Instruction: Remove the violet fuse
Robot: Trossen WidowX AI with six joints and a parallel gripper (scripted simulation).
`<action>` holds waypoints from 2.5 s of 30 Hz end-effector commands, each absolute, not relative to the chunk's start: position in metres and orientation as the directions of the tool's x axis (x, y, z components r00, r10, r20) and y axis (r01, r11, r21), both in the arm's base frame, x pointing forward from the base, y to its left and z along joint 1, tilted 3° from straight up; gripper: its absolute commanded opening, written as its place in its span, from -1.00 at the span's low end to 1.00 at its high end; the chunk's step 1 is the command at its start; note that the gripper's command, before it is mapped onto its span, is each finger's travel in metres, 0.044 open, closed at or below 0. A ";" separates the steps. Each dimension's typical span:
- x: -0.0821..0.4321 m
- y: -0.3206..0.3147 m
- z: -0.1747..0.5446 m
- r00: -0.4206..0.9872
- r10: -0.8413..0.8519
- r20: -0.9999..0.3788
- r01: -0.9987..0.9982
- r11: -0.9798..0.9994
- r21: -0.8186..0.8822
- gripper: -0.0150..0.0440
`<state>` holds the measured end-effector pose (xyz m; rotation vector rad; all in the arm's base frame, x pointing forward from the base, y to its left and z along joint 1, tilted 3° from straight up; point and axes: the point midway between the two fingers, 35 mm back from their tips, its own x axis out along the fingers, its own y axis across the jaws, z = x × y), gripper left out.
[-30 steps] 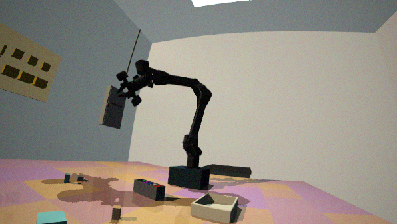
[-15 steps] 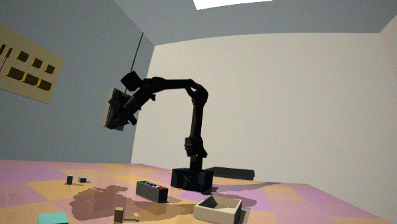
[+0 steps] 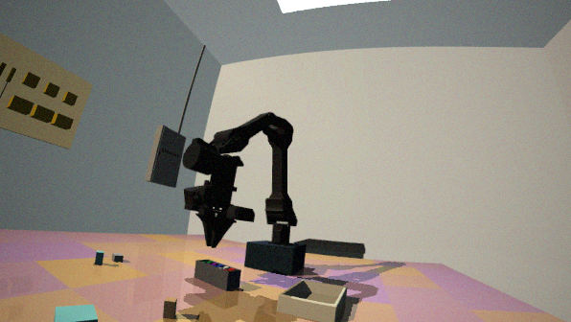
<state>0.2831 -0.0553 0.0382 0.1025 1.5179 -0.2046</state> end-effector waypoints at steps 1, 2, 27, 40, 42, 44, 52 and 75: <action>0.278 -0.048 0.033 0.012 -0.046 -0.999 0.145 0.988 -0.044 -0.28; 0.278 -0.048 0.033 0.012 -0.046 -0.999 0.145 0.988 -0.044 -0.28; 0.277 -0.053 0.014 0.012 -0.047 -0.999 0.145 0.988 -0.045 -0.28; 0.276 -0.054 0.002 0.012 -0.047 -0.999 0.145 0.988 -0.045 -0.28; 0.276 -0.054 0.002 0.012 -0.047 -0.999 0.145 0.988 -0.045 -0.28; 0.276 -0.054 0.002 0.012 -0.047 -0.999 0.145 0.988 -0.045 -0.28; 0.276 -0.054 0.002 0.012 -0.047 -0.999 0.145 0.988 -0.045 -0.28; 0.276 -0.054 -0.008 0.012 -0.047 -0.999 0.145 0.988 -0.045 -0.28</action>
